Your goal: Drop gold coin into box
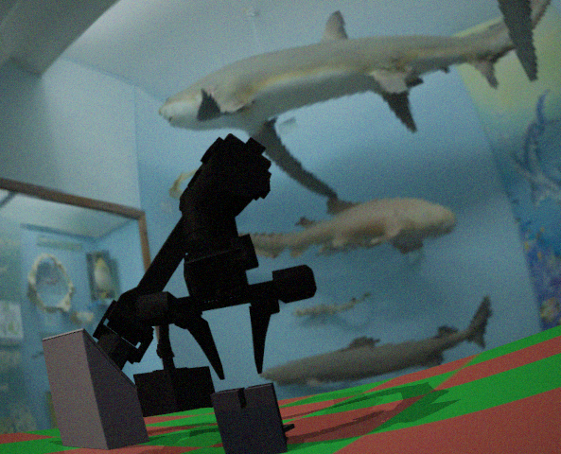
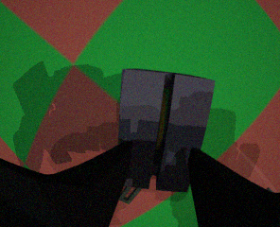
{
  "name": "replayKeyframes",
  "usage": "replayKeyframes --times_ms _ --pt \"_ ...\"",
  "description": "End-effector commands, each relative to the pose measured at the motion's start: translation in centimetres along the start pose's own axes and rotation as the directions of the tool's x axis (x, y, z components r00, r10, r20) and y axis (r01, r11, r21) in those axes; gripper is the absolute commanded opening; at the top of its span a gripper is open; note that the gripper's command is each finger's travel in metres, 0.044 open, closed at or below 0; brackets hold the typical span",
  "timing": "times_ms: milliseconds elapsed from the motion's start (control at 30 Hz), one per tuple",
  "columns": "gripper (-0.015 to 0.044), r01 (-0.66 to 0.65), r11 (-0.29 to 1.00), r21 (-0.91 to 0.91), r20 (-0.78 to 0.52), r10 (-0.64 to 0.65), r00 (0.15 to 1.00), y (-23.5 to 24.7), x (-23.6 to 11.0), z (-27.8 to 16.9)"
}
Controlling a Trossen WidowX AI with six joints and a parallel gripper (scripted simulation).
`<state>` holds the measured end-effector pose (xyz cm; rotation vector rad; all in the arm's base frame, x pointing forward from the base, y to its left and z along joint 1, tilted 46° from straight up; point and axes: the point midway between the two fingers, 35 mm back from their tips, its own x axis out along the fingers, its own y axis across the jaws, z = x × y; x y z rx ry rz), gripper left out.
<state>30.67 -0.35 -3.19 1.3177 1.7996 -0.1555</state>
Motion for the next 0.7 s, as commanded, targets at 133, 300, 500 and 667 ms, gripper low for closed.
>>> replayKeyframes --times_ms 133,300,500,667 --pt "0.0344 0.001 1.000 -0.001 0.002 -0.001 1.000 0.0 -1.8 0.0" --pt "0.0440 -0.001 1.000 0.005 -0.005 0.001 1.000 -0.3 -5.9 -0.2" --pt "0.0440 -0.001 1.000 0.005 -0.005 0.001 1.000 -0.3 -6.2 -0.2" --pt "0.0440 -0.001 1.000 0.005 -0.005 0.001 1.000 -0.3 -6.2 -0.2"
